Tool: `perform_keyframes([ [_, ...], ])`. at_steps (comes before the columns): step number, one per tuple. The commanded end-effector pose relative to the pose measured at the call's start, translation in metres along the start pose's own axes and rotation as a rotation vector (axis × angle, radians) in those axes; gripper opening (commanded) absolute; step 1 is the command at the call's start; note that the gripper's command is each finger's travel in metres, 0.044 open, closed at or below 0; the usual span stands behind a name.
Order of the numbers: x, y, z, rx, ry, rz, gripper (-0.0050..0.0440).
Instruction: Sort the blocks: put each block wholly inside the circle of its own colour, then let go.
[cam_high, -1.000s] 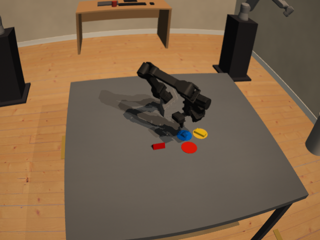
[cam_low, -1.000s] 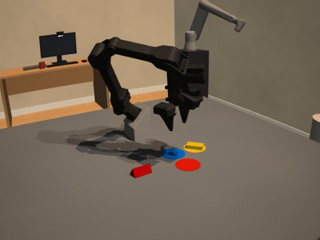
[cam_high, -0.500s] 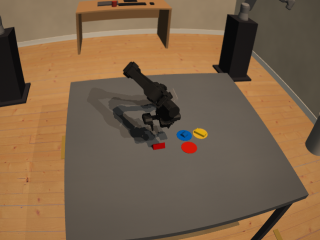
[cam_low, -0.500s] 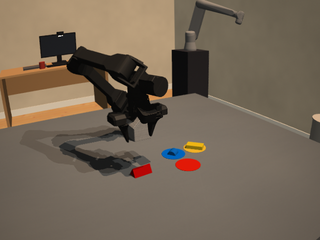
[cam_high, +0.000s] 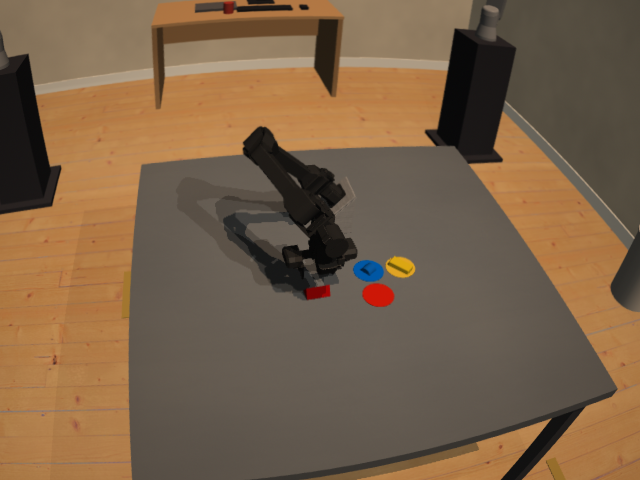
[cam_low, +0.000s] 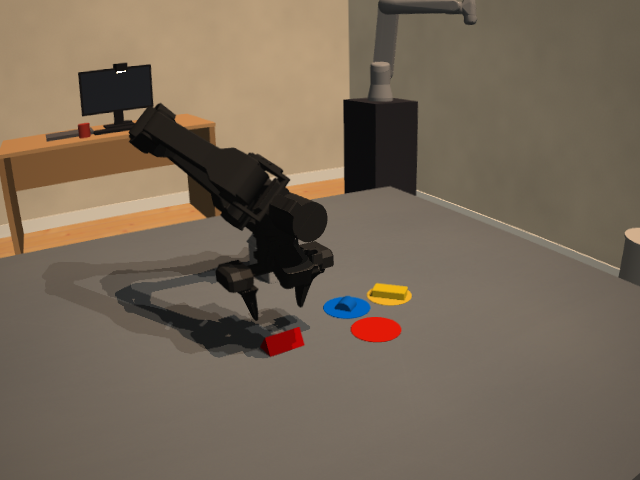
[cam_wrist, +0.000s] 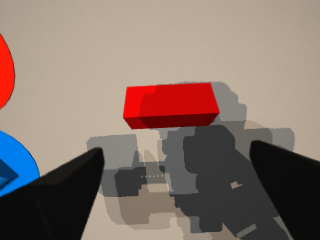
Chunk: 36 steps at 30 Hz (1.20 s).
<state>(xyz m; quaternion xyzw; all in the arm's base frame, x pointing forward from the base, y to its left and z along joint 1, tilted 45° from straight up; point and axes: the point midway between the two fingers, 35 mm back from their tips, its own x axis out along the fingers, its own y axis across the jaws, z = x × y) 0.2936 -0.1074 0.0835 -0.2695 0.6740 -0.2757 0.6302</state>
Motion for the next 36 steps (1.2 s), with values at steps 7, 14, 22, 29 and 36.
perform_keyframes([
  [7,0.035,0.001,0.002,-0.008,-0.006,0.001,0.04],
  [14,0.047,0.001,0.001,-0.008,-0.006,0.0,0.04],
  [22,0.056,0.001,0.001,-0.008,-0.006,0.001,0.04],
  [29,0.053,-0.002,0.004,0.005,-0.02,-0.001,0.0349],
  [36,0.053,-0.002,0.004,0.005,-0.02,-0.001,0.0303],
])
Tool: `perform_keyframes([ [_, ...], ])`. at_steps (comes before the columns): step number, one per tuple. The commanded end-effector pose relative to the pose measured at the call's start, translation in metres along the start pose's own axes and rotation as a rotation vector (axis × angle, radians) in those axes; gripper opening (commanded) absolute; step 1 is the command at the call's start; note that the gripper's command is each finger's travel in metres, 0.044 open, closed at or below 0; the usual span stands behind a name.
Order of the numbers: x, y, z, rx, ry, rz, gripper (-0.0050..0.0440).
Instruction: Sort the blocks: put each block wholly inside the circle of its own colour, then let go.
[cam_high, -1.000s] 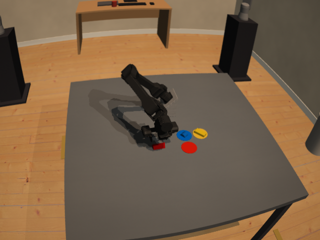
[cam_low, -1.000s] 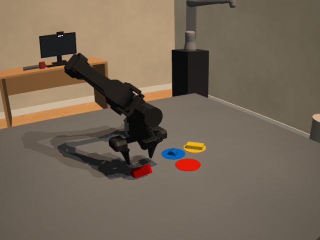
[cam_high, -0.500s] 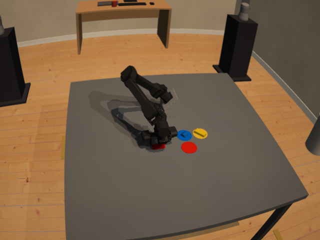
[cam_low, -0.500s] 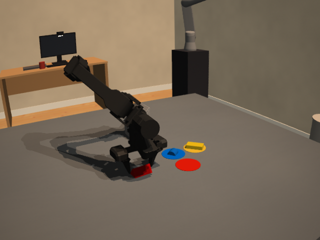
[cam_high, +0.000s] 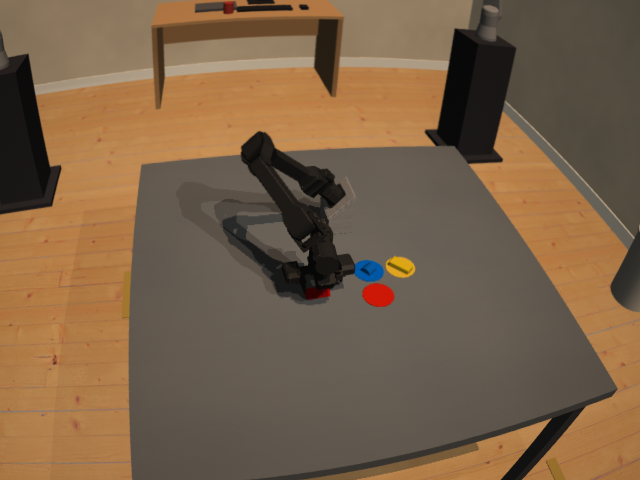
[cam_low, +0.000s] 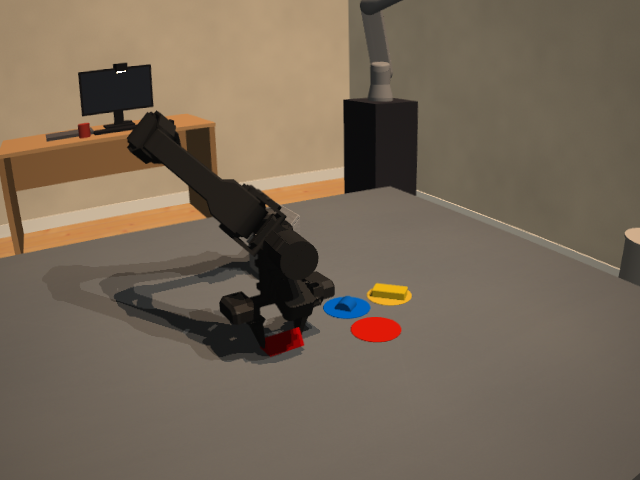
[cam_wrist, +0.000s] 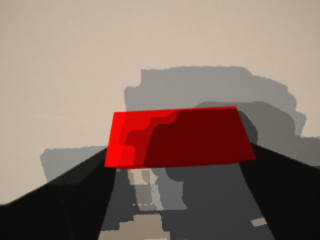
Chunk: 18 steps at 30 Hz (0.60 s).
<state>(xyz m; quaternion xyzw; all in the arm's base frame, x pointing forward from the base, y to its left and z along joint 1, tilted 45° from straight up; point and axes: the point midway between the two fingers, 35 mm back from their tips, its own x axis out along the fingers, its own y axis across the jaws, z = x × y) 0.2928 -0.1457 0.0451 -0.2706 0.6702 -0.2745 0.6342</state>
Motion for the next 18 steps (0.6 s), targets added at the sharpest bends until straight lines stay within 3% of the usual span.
perform_keyframes([
  [1,-0.002,-0.002,0.001,0.004,-0.008,-0.001,0.0296],
  [6,0.0,-0.001,-0.001,-0.006,0.0,0.0,0.027],
  [18,-0.037,-0.001,0.009,0.012,-0.019,0.009,0.027],
])
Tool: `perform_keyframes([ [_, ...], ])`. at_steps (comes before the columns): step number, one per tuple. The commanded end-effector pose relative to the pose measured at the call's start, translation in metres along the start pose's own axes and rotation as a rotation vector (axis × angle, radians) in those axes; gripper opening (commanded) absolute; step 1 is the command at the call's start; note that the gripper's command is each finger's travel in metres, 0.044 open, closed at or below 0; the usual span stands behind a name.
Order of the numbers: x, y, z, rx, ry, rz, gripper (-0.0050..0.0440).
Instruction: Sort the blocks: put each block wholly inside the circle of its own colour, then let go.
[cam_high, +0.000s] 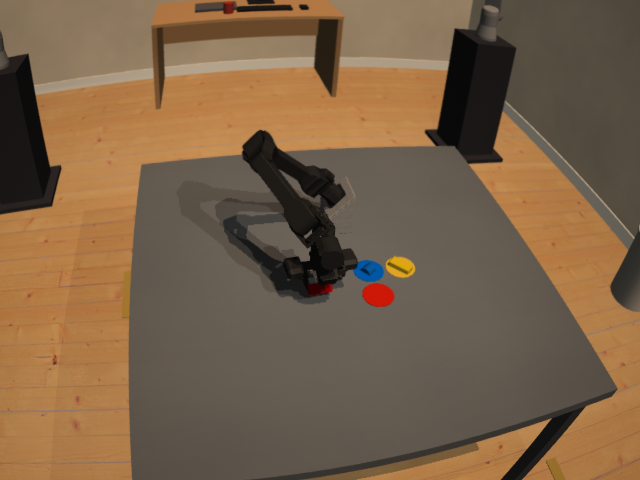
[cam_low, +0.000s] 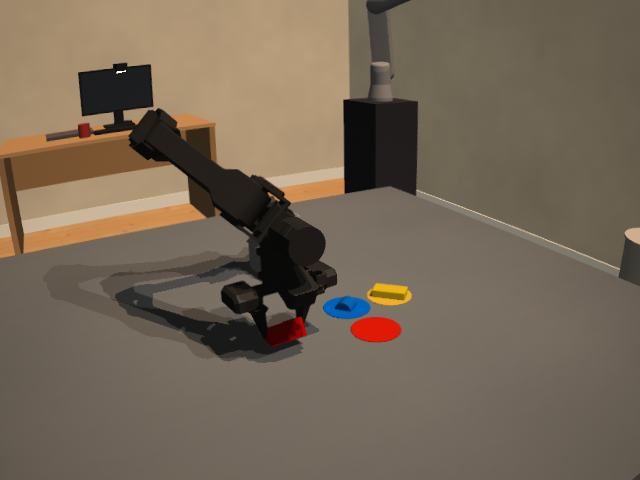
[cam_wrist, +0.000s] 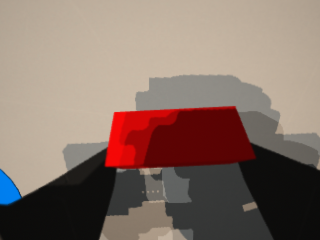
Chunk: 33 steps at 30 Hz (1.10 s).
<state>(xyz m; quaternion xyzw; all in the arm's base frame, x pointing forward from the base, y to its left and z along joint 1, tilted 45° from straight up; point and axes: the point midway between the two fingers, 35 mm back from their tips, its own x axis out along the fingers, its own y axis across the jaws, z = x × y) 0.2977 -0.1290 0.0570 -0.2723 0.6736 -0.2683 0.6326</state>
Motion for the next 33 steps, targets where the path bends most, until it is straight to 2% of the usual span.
perform_keyframes([
  [1,-0.017,-0.004,0.005,0.025,-0.021,0.003,0.027],
  [30,-0.101,-0.006,-0.001,0.029,-0.023,0.003,0.027],
  [33,-0.103,-0.006,-0.002,0.025,-0.019,-0.001,0.027],
])
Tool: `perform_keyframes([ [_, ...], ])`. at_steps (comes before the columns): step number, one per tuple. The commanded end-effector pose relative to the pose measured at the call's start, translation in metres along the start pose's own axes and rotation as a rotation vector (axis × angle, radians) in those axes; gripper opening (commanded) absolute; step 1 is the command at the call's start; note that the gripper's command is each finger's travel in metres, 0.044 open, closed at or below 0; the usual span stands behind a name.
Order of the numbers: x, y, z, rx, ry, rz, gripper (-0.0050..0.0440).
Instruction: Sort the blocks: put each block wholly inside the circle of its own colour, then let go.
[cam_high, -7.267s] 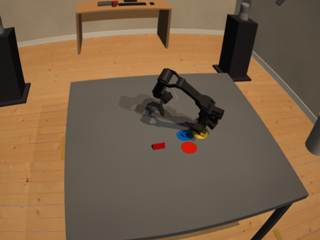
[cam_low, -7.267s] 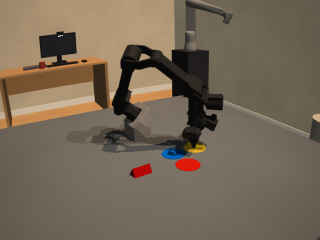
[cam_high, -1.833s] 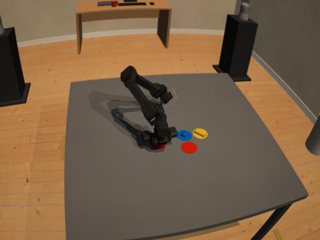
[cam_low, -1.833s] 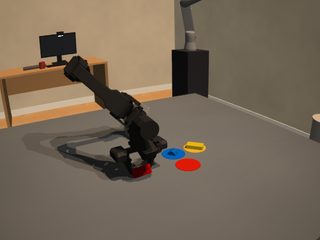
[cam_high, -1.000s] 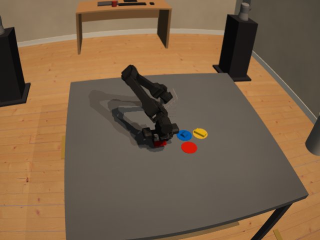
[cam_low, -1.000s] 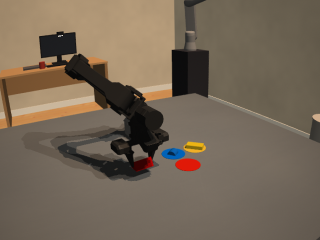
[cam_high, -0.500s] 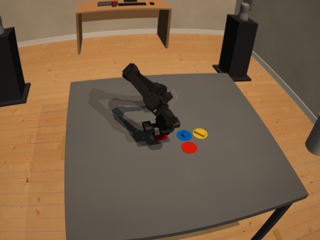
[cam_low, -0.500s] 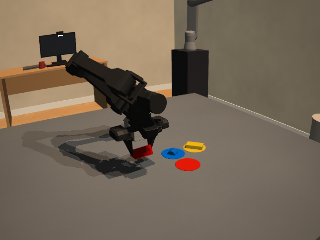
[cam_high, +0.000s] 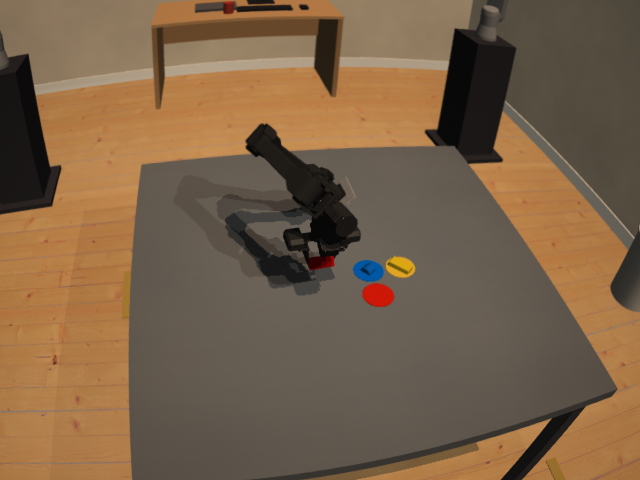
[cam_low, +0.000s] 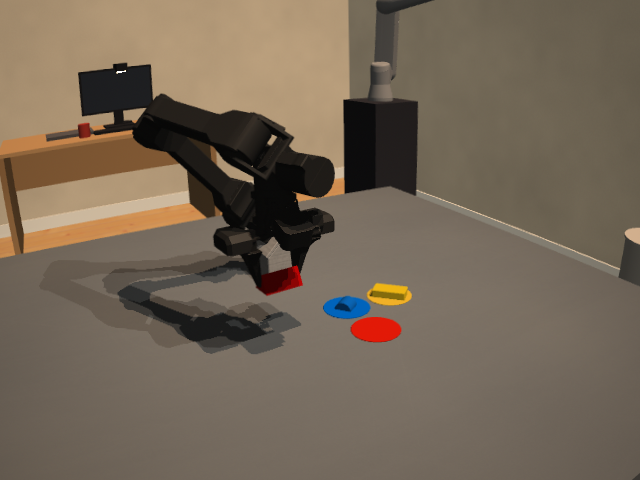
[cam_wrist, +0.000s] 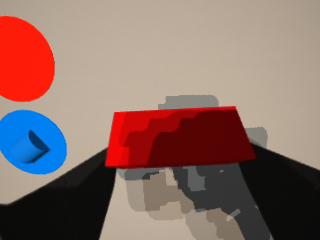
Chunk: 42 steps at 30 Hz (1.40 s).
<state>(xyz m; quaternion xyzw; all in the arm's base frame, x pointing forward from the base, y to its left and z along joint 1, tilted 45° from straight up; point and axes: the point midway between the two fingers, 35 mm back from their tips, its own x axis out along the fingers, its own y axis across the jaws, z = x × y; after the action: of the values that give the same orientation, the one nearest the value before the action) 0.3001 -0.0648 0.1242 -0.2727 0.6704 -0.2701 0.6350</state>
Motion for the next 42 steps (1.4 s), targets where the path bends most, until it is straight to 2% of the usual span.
perform_keyframes([
  [1,-0.01,-0.003,0.001,0.019,-0.011,0.002,0.027],
  [20,0.004,0.037,0.021,0.012,-0.005,0.006,0.027],
  [42,0.023,0.097,0.041,0.012,-0.007,0.006,0.027],
])
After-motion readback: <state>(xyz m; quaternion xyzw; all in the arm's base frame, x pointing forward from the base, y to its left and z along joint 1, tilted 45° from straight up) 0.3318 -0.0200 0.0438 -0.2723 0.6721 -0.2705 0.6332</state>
